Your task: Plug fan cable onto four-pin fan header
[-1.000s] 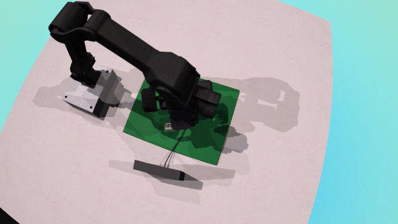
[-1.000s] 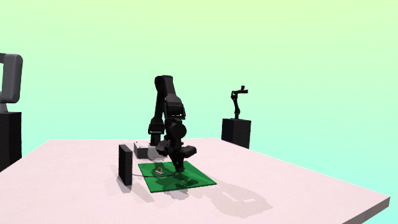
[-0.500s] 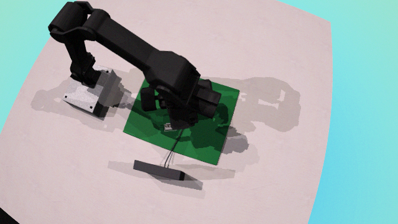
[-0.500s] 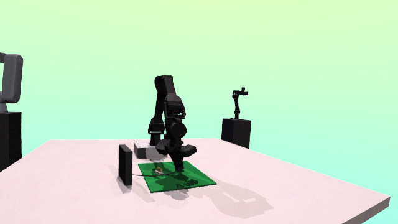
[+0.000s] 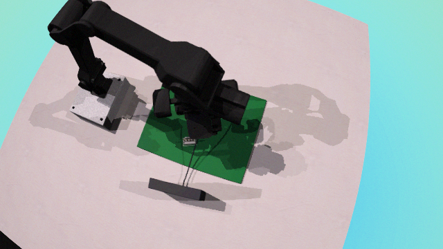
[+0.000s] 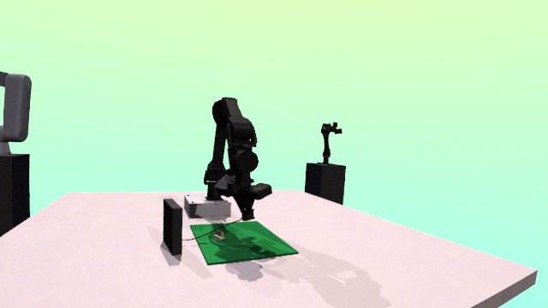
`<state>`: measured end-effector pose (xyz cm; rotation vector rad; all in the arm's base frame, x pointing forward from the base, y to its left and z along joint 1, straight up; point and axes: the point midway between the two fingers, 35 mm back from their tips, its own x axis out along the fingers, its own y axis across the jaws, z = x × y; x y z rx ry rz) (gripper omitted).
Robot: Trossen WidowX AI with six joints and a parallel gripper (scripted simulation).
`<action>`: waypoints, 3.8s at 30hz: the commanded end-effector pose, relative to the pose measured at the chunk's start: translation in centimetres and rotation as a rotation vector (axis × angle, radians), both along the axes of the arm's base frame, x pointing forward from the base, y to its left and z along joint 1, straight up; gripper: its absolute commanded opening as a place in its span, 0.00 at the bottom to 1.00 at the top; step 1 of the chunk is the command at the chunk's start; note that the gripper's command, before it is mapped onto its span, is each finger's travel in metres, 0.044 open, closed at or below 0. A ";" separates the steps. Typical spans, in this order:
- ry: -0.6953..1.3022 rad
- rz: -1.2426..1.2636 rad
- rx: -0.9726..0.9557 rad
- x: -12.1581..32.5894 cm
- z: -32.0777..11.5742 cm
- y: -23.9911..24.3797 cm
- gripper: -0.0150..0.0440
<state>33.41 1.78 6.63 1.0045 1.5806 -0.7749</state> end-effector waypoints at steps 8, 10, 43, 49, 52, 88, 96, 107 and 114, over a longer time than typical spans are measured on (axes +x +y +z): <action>-0.013 0.004 0.001 -0.2 3.8 0.0 0.25; -0.013 0.004 0.002 -0.3 4.4 0.0 0.25; -0.119 -0.004 -0.264 6.0 4.8 -1.9 0.25; -0.115 -0.008 -0.347 5.9 3.9 -2.0 0.25; -0.116 -0.010 -0.389 5.9 3.5 -2.1 0.25; -0.226 -0.029 -0.886 5.6 0.8 -2.2 0.25; -0.278 -0.032 -0.988 5.6 0.7 -2.0 0.25; -0.364 -0.035 -1.122 5.5 0.7 -1.5 0.25; -0.429 -0.036 -1.203 5.4 0.9 -1.1 0.25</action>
